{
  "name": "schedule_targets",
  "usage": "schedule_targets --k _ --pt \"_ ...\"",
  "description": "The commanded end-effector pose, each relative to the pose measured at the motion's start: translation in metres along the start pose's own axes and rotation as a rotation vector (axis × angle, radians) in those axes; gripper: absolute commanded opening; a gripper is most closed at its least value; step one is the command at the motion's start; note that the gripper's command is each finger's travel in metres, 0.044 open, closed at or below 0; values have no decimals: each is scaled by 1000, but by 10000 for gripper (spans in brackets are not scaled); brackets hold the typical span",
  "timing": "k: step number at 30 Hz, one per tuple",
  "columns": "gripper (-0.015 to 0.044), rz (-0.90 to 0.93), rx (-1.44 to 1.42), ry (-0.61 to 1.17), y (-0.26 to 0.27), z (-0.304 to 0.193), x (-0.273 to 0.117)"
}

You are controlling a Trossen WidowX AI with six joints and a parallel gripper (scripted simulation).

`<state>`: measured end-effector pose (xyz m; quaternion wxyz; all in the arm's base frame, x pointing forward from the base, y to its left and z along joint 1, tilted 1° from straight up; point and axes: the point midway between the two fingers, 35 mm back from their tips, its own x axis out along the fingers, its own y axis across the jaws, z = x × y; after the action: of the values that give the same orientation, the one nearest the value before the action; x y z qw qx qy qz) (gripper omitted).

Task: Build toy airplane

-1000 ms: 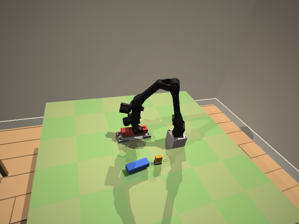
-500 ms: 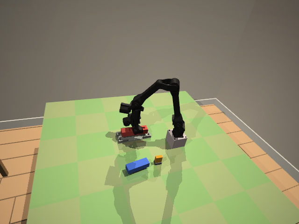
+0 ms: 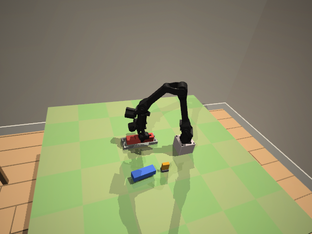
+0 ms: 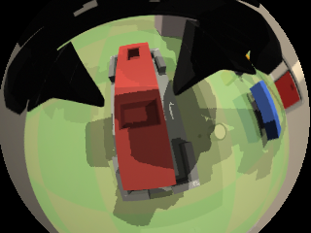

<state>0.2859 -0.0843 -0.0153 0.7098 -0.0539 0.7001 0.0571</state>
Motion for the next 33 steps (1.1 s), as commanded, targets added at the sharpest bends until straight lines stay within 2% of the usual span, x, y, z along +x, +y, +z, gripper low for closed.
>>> schedule_targets --k 1,7,11,13,19,23,30,33 --pt "440 0 0 -1 0 0 0" --pt "440 -1 -2 -3 -1 2 -12" --pt "440 -2 -9 -8 -1 5 -82" --pt "440 -3 -5 1 0 1 -104" --pt "440 -3 -4 2 -2 5 -107" --pt "440 -3 -157 2 -2 8 -103" --pt "440 -3 -170 2 -3 8 -102" --pt "440 -5 -168 1 16 20 -101"
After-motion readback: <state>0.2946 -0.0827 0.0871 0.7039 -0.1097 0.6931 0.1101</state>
